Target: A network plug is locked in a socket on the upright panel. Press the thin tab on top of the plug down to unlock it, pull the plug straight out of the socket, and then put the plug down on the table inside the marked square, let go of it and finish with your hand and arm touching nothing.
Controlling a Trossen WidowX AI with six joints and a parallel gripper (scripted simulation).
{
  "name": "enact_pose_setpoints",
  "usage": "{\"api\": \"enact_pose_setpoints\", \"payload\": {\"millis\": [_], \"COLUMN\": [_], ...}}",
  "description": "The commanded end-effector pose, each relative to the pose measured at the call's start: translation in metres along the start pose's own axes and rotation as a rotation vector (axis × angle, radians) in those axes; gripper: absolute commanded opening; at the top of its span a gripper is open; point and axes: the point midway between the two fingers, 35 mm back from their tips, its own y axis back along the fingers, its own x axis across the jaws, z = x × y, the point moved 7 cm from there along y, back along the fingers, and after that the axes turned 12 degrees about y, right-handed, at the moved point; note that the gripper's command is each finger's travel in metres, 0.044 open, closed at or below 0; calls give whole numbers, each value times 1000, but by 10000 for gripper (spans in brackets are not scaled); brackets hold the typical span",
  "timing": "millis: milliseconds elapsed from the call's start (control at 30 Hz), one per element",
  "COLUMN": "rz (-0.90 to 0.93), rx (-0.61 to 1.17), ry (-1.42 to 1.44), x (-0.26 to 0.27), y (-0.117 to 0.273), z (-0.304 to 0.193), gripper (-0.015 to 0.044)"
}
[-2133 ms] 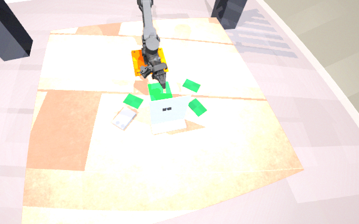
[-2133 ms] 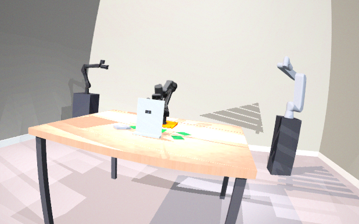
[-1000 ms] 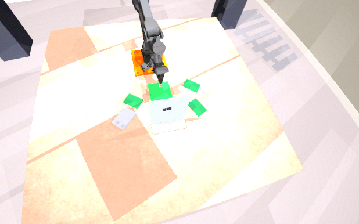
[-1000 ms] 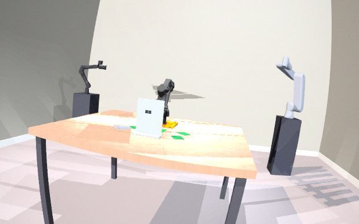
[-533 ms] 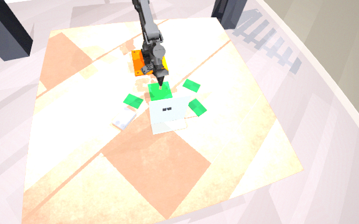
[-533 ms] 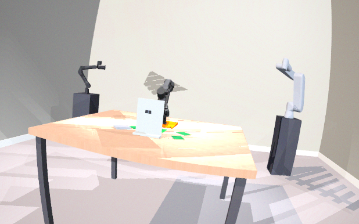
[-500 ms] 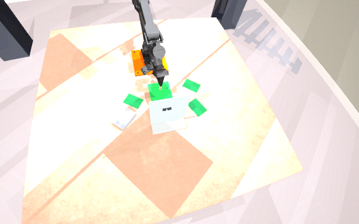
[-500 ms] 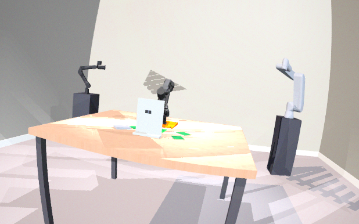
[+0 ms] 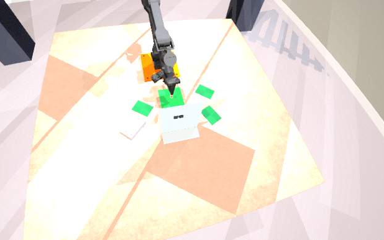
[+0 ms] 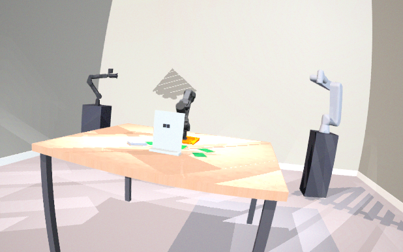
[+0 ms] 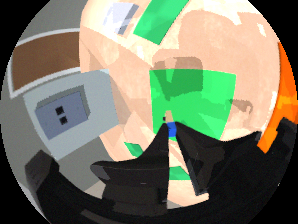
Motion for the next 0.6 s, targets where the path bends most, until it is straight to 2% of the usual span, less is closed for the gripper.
{"api": "enact_pose_setpoints", "payload": {"millis": [0, 567], "rz": [-11, -11], "rx": [-2, -2], "ry": [3, 3], "x": [-6, -12], "y": [-5, -14], "z": [-1, -3], "gripper": [0, 0]}}
